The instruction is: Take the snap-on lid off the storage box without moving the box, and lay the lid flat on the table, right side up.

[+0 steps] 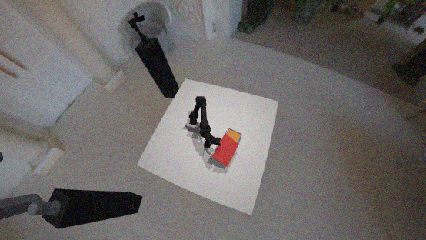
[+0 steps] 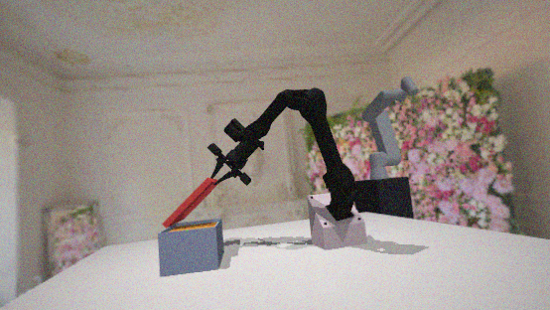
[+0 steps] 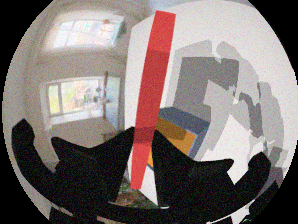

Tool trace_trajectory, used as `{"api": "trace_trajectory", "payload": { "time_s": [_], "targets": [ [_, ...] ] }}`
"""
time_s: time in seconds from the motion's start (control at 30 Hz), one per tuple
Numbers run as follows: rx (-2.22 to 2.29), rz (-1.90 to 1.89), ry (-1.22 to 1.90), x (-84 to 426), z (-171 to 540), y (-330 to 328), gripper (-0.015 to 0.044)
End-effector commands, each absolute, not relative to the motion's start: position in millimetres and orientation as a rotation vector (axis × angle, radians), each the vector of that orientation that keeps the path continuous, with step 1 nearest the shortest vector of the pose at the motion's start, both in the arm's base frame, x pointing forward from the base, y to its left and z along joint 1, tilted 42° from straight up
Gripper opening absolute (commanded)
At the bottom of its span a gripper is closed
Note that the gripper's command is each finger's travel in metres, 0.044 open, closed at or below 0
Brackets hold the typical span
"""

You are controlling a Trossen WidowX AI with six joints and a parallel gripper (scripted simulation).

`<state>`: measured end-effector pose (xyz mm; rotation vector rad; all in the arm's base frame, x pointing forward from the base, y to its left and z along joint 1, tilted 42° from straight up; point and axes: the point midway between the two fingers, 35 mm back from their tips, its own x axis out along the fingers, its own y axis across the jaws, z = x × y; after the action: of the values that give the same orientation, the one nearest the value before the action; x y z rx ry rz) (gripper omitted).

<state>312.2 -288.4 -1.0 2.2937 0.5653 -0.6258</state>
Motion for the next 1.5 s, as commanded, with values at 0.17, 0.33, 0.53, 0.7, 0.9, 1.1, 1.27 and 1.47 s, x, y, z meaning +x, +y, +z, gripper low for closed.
{"api": "trace_trajectory", "payload": {
  "time_s": [0.17, 0.33, 0.53, 0.7, 0.9, 1.1, 1.27, 1.47],
  "targets": [
    [2.28, -0.614, 0.551, 306, -7, -306, 0.0],
    [2.28, -0.614, 0.55, 302, -14, -312, 0.0],
    [2.279, -0.614, 0.55, 297, -21, -321, 0.0],
    [2.278, -0.615, 0.55, 293, -27, -327, 0.0],
    [2.277, -0.615, 0.55, 288, -34, -336, 0.0],
    [2.277, -0.615, 0.549, 283, -42, -344, 0.0],
    [2.276, -0.616, 0.549, 279, -48, -351, 0.0],
    [2.275, -0.616, 0.549, 274, -55, -359, 0.0]
  ]
}}
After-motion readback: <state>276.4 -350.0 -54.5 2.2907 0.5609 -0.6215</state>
